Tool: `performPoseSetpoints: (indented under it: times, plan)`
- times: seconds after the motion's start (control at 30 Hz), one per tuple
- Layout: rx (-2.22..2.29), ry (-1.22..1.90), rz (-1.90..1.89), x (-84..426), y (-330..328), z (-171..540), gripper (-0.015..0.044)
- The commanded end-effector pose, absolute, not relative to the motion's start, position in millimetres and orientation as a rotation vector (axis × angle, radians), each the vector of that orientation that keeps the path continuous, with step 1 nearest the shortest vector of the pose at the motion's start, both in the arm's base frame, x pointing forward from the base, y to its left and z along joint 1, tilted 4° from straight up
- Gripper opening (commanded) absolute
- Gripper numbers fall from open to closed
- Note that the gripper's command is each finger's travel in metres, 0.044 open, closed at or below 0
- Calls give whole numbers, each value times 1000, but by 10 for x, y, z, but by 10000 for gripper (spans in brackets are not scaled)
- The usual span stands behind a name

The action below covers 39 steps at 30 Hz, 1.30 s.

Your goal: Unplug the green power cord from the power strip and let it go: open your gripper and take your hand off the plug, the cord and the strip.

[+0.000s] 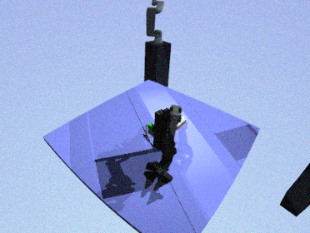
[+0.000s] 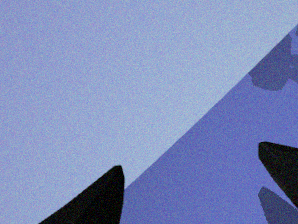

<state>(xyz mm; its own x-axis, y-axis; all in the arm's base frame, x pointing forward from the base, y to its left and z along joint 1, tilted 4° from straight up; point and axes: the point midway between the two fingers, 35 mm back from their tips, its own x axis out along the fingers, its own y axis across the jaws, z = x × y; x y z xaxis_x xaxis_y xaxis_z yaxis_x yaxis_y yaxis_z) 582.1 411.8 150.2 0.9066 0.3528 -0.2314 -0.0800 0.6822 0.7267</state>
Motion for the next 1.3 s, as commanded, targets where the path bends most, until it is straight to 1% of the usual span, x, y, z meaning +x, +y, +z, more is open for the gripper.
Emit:
performPoseSetpoints:
  times: [0.0, 0.07, 0.17, 0.27, 0.47, 0.53, 0.8, 0.9, 1.07, 1.27]
  plan:
    - [784, 373, 250, 5812, 4128, 1498, 374]
    - [764, 389, 260, 5737, 4208, 1465, 321]
    - [696, 433, 293, 5482, 4459, 1371, 243]
    - [619, 409, 329, 5285, 4634, 1514, 164]
    - [436, 471, 363, 4989, 4739, 1261, 160]
    - [441, 432, 397, 4868, 4841, 1512, 160]
    - [489, 568, 358, 4776, 4503, 1643, 160]
    - [525, 603, 305, 4866, 4216, 1709, 160]
    - [626, 684, 152, 5023, 3425, 1842, 160]
    - [716, 775, -15, 5009, 2660, 1844, 160]
